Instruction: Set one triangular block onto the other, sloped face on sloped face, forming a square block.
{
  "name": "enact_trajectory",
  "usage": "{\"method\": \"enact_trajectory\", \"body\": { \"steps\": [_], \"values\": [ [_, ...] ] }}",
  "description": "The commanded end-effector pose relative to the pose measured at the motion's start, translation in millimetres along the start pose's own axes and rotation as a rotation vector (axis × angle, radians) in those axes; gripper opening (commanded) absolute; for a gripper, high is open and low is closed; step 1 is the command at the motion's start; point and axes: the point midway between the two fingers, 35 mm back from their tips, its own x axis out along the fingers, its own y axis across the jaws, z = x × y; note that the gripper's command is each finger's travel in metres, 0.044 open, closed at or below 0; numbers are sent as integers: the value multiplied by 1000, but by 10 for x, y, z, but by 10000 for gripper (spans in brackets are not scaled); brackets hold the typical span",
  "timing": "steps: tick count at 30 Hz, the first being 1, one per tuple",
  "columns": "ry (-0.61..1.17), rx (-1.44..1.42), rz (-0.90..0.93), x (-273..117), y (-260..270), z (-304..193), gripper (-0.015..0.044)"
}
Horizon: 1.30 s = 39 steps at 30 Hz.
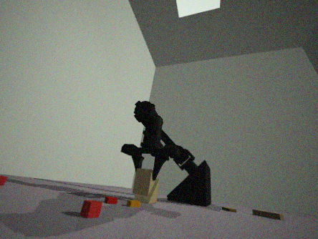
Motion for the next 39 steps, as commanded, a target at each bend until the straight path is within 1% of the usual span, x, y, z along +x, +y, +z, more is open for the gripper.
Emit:
{"method": "enact_trajectory", "body": {
  "steps": [1,24,39],
  "values": [
    [-3,-2,5,29,-1,10,0],
    [-22,11,17,166,-8,62,0],
    [-24,16,13,169,-13,65,0]
  ]
}}
